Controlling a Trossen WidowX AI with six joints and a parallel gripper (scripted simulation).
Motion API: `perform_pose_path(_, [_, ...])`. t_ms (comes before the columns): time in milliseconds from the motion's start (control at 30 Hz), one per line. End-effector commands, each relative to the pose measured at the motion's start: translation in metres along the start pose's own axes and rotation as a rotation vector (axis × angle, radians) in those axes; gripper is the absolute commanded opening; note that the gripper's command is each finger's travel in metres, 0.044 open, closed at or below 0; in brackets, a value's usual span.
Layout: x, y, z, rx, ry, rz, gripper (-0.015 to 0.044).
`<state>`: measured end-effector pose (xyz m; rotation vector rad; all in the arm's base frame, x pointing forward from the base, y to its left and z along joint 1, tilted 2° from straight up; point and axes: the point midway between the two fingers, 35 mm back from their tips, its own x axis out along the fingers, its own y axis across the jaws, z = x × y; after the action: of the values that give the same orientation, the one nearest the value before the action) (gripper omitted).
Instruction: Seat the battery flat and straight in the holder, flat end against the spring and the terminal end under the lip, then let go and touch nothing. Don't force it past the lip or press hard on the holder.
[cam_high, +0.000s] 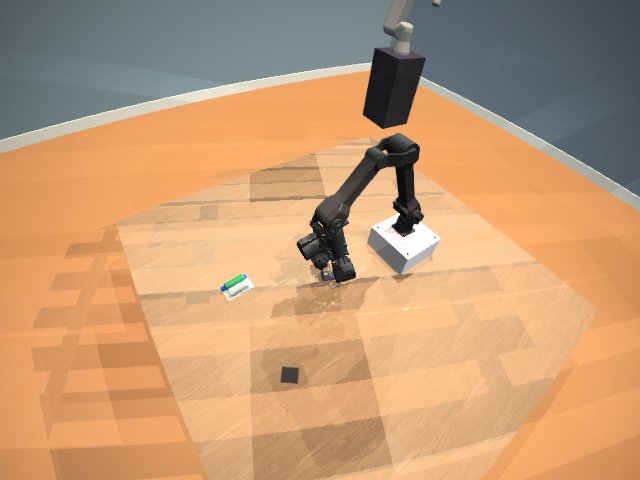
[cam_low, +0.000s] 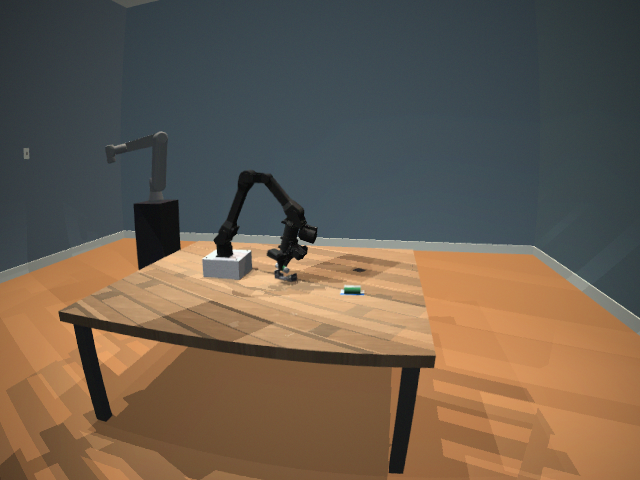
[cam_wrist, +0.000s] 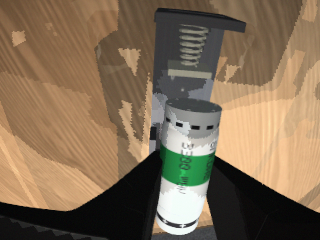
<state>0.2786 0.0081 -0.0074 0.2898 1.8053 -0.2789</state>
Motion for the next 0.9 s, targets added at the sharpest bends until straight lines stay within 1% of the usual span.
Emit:
perform_pose_path(0, [0.0010, 0.0006, 0.0023, -0.005, 0.025, 0.003, 0.0079])
perform_pose_path(867, [0.0107, 0.0007, 0.0121, -0.007, 0.206, -0.006, 0.0079])
